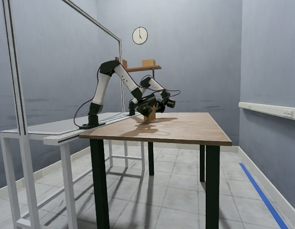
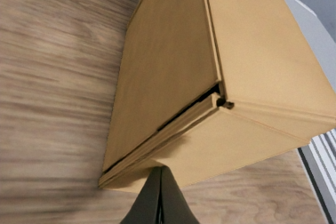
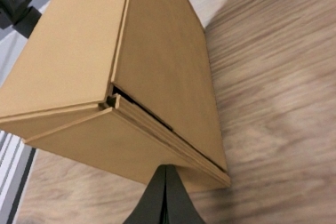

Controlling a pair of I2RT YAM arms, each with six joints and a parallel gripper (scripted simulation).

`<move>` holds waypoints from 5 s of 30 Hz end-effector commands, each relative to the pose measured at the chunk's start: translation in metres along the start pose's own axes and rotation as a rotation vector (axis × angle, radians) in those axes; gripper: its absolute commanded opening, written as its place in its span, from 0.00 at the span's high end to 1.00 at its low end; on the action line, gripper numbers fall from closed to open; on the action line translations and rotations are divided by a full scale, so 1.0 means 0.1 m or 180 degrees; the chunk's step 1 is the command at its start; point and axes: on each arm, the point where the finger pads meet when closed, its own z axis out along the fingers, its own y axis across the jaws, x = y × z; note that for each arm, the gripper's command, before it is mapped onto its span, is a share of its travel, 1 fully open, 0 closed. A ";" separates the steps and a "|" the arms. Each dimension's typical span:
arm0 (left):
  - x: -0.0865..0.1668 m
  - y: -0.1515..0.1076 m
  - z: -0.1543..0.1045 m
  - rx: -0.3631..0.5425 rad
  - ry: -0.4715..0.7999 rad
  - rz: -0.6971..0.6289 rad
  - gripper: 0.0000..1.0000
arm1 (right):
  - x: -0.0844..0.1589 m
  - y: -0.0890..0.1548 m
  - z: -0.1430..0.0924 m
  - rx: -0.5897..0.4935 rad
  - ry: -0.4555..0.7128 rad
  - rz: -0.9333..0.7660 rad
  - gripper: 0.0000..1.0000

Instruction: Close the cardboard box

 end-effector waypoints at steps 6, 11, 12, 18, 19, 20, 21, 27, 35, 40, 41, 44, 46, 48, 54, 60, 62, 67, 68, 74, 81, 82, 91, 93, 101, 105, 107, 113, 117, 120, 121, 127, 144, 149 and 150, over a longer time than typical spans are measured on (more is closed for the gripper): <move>-0.09 -0.05 0.08 0.0032 -0.0024 0.0100 0.99 | 0.09 0.00 0.09 -0.0031 0.0051 0.0029 0.99; -0.09 -0.06 0.09 0.0032 -0.0024 0.0101 0.99 | 0.09 0.00 0.09 -0.0032 0.0051 0.0029 0.99; -0.09 -0.06 0.09 0.0031 -0.0024 0.0101 0.99 | 0.09 0.00 0.09 -0.0032 0.0051 0.0029 0.99; -0.11 -0.06 0.08 0.0022 -0.0027 0.0122 0.99 | 0.09 0.00 0.09 -0.0032 0.0050 0.0029 0.99; -0.11 -0.06 0.08 0.0022 -0.0027 0.0122 0.99 | 0.09 0.00 0.09 -0.0032 0.0050 0.0029 0.99; -0.11 -0.06 0.08 0.0022 -0.0027 0.0122 0.99 | 0.09 0.00 0.09 -0.0032 0.0050 0.0030 0.99; -0.11 -0.06 0.08 0.0022 -0.0027 0.0122 0.99 | 0.09 0.00 0.09 -0.0032 0.0050 0.0030 0.99; -0.16 -0.07 0.05 0.0001 -0.0034 0.0165 0.99 | 0.07 0.00 0.09 -0.0029 0.0045 0.0016 0.99; -0.29 -0.07 -0.01 -0.0054 -0.0053 0.0276 0.99 | -0.16 0.05 0.00 0.0014 -0.0024 -0.0154 0.99; -0.27 -0.12 -0.01 -0.0016 -0.0041 0.0196 0.99 | -0.21 0.09 -0.02 -0.0016 -0.0049 -0.0161 0.99; -0.29 -0.12 -0.02 -0.0013 -0.0039 0.0193 0.99 | -0.23 0.10 -0.02 -0.0017 -0.0054 -0.0174 0.99; -0.29 -0.14 -0.02 -0.0008 -0.0038 0.0183 0.99 | -0.24 0.11 -0.03 -0.0019 -0.0053 -0.0173 0.99; -0.31 -0.14 -0.03 -0.0012 -0.0039 0.0191 0.99 | -0.25 0.12 -0.04 -0.0020 -0.0051 -0.0169 0.99; -0.31 -0.15 -0.03 -0.0006 -0.0037 0.0179 0.99 | -0.26 0.13 -0.04 -0.0020 -0.0051 -0.0171 0.99; -0.33 -0.17 -0.04 -0.0002 -0.0035 0.0170 0.99 | -0.23 0.09 -0.02 -0.0030 -0.0039 -0.0145 0.99; -0.36 -0.19 -0.07 -0.0008 -0.0038 0.0181 0.99 | -0.31 0.16 -0.07 -0.0018 -0.0057 -0.0190 0.99; -0.38 -0.20 -0.07 -0.0008 -0.0038 0.0184 0.99 | -0.31 0.16 -0.07 -0.0022 -0.0052 -0.0179 0.99; -0.39 -0.21 -0.08 -0.0008 -0.0038 0.0183 0.99 | -0.33 0.17 -0.08 -0.0018 -0.0059 -0.0199 0.99; -0.39 -0.21 -0.08 -0.0007 -0.0037 0.0180 0.99 | -0.32 0.17 -0.08 -0.0020 -0.0056 -0.0192 0.99; -0.39 -0.22 -0.08 -0.0007 -0.0037 0.0180 0.99 | -0.34 0.17 -0.09 -0.0015 -0.0064 -0.0212 0.99; -0.37 -0.22 -0.07 -0.0009 -0.0037 0.0185 0.99 | -0.34 0.17 -0.09 -0.0001 -0.0066 -0.0236 0.99; -0.36 -0.21 -0.07 -0.0011 -0.0037 0.0188 0.99 | -0.33 0.17 -0.08 -0.0003 -0.0061 -0.0227 0.99; -0.34 -0.20 -0.05 -0.0023 -0.0038 0.0209 0.99 | -0.27 0.17 -0.07 0.0004 -0.0041 -0.0208 0.99; -0.33 -0.21 -0.05 -0.0023 -0.0037 0.0208 0.99 | -0.24 0.17 -0.07 0.0007 -0.0029 -0.0195 0.99; -0.32 -0.20 -0.05 -0.0038 -0.0036 0.0230 0.99 | -0.23 0.19 -0.07 0.0031 -0.0029 -0.0230 0.99; -0.33 -0.20 -0.05 -0.0052 -0.0039 0.0259 0.99 | -0.18 0.15 -0.04 0.0006 -0.0010 -0.0170 0.99; -0.32 -0.20 -0.05 -0.0052 -0.0036 0.0258 0.99 | -0.18 0.16 -0.05 0.0026 -0.0009 -0.0200 0.99; -0.32 -0.20 -0.05 -0.0074 -0.0037 0.0296 0.99 | -0.22 0.17 -0.07 0.0063 -0.0023 -0.0277 0.99; -0.32 -0.19 -0.05 -0.0092 -0.0037 0.0327 0.99 | -0.23 0.17 -0.07 0.0086 -0.0027 -0.0319 0.99; -0.32 -0.19 -0.05 -0.0100 -0.0037 0.0342 0.99 | -0.23 0.17 -0.07 0.0094 -0.0024 -0.0326 0.99; -0.32 -0.19 -0.05 -0.0100 -0.0037 0.0342 0.99 | -0.23 0.17 -0.07 0.0094 -0.0024 -0.0326 0.99; -0.32 -0.18 -0.05 -0.0130 -0.0038 0.0394 0.99 | -0.23 0.16 -0.07 0.0126 -0.0025 -0.0383 0.99; -0.33 -0.17 -0.05 -0.0218 -0.0040 0.0546 0.99 | -0.24 0.14 -0.07 0.0220 -0.0025 -0.0537 0.99; -0.33 -0.16 -0.06 -0.0251 -0.0041 0.0604 0.99 | -0.25 0.14 -0.08 0.0257 -0.0027 -0.0603 0.99; -0.33 -0.16 -0.06 -0.0258 -0.0041 0.0616 0.99 | -0.25 0.13 -0.08 0.0264 -0.0027 -0.0614 0.99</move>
